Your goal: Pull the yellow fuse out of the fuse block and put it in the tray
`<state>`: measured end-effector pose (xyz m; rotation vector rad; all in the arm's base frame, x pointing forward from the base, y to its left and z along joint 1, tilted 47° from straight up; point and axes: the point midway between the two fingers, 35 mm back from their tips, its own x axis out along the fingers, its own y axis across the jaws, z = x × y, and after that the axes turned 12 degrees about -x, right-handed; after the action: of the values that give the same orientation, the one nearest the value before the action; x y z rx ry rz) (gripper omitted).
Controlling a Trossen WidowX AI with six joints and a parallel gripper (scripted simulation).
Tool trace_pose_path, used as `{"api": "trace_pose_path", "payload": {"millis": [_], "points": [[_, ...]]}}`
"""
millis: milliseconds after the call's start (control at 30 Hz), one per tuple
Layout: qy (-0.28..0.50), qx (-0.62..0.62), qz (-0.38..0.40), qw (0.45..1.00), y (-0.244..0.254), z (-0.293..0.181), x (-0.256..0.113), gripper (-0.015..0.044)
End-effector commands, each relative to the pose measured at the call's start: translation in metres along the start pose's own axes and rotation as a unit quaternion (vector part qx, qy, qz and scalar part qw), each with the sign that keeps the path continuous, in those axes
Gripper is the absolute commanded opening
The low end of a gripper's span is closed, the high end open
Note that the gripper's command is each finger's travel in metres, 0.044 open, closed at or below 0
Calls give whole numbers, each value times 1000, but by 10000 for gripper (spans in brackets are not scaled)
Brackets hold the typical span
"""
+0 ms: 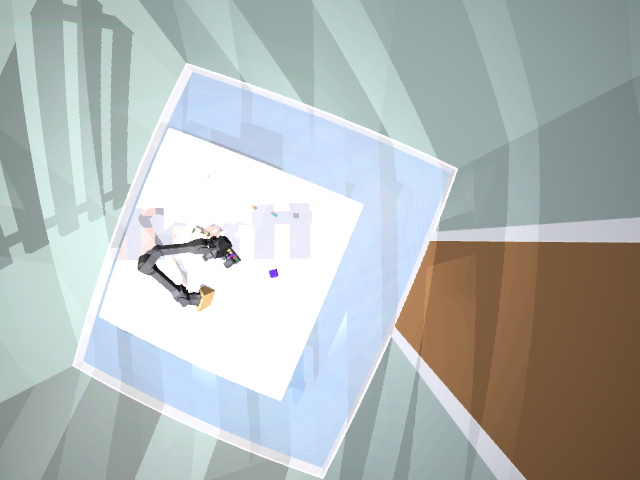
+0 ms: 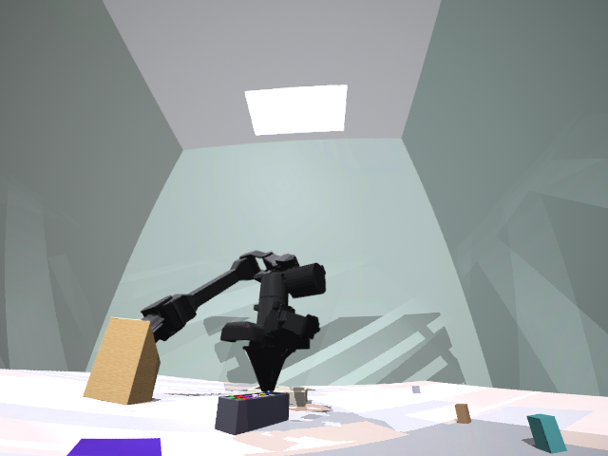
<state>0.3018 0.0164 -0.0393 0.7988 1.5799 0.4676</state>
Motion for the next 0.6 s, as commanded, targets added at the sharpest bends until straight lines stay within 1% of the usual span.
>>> {"api": "trace_pose_path", "payload": {"millis": [0, 500, 567], "points": [[0, 2, 2, 1000, 0, 0, 1, 61], [0, 2, 2, 1000, 1, 0, 10, 61], [0, -1, 0, 1000, 0, 0, 9, 48]]}}
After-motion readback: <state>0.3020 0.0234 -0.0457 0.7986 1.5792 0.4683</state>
